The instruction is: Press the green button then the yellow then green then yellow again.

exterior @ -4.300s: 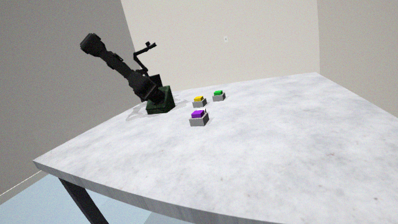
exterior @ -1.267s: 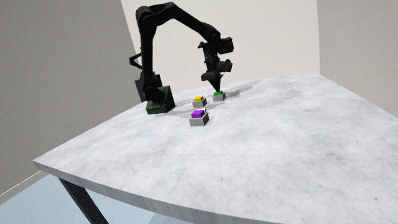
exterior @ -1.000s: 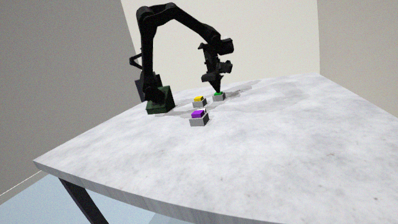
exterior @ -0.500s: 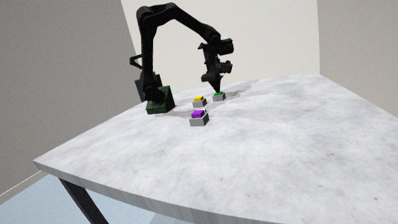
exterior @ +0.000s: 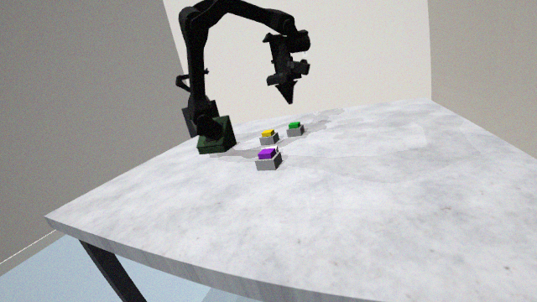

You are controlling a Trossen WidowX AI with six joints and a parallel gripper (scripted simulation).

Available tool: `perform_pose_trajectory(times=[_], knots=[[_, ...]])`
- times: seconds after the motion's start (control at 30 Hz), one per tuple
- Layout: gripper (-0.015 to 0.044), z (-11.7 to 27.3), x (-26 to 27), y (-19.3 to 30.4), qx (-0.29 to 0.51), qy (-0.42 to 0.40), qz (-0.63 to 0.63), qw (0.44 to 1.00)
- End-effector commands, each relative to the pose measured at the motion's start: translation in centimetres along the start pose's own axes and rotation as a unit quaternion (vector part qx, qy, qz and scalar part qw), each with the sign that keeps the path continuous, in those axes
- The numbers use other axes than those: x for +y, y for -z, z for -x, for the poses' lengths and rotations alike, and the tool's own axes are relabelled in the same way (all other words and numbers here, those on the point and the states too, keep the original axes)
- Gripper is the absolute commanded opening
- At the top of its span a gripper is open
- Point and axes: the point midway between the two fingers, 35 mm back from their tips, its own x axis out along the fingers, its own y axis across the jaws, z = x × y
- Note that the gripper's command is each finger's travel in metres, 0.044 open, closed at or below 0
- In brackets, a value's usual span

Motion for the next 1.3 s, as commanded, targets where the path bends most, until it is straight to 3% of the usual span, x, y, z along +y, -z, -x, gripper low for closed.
perform_pose_trajectory(times=[0.0, 0.13, 0.4, 0.63, 0.83, 1.27], knots=[[0.002, 2.2, -0.2, 0.1, -0.003, -0.004, -0.004, 1.0], [0.002, 2.3, -0.7, 0.7, -0.003, -0.004, -0.004, 1.0], [0.002, 2.1, -6.1, 7.3, -0.001, -0.002, -0.002, 1.0], [0.002, 1.8, -6.2, 7.4, -0.001, -0.002, -0.002, 1.0], [0.002, -3.9, -6.2, 7.4, -0.001, -0.002, -0.002, 1.0], [0.002, -5.4, -6.2, 7.4, -0.001, -0.002, -0.002, 1.0]])
